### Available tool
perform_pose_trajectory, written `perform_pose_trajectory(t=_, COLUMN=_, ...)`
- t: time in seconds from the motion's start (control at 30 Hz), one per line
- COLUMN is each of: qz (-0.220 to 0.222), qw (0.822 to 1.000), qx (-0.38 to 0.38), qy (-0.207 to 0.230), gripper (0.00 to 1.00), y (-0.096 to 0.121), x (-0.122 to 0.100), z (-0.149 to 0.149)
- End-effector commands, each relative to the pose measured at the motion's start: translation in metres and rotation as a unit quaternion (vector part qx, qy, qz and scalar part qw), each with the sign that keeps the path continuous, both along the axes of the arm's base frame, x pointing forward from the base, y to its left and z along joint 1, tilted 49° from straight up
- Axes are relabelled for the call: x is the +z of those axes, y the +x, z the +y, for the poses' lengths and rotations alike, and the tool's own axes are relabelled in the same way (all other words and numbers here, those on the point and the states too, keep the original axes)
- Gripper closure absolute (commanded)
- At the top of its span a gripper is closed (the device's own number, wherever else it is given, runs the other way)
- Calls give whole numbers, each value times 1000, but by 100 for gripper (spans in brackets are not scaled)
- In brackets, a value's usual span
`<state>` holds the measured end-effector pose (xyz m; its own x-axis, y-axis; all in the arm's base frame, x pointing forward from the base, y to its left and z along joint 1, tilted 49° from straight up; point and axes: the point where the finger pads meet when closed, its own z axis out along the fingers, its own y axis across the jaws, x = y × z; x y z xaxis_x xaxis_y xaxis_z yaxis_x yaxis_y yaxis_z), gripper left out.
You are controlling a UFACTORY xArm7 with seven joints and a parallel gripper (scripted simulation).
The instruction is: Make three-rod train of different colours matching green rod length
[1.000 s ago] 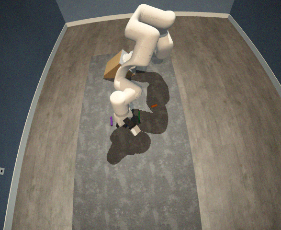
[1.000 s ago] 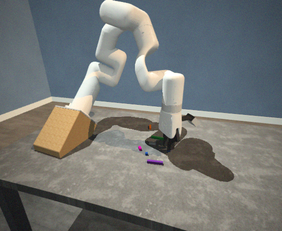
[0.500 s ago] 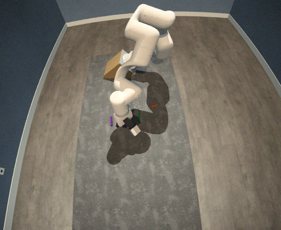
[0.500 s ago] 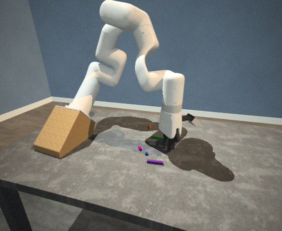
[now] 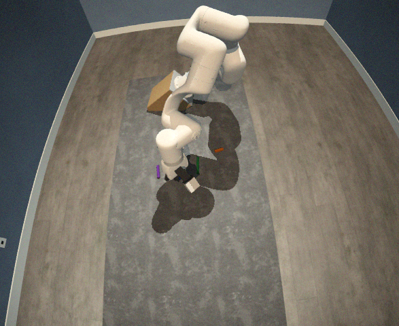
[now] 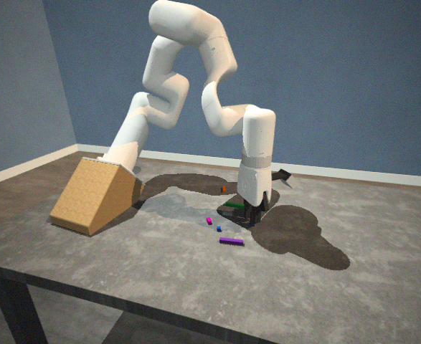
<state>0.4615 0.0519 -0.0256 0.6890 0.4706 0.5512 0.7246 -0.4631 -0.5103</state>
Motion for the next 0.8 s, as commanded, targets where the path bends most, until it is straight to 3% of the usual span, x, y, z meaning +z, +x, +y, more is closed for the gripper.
perform_pose_trajectory(t=0.0, qz=-1, qw=1000, qx=-2, qy=-1, gripper=76, y=1, x=0, z=-2)
perform_pose_trajectory(t=0.77, qz=-1, qw=1000, qx=-2, qy=-1, gripper=76, y=1, x=-3, z=2)
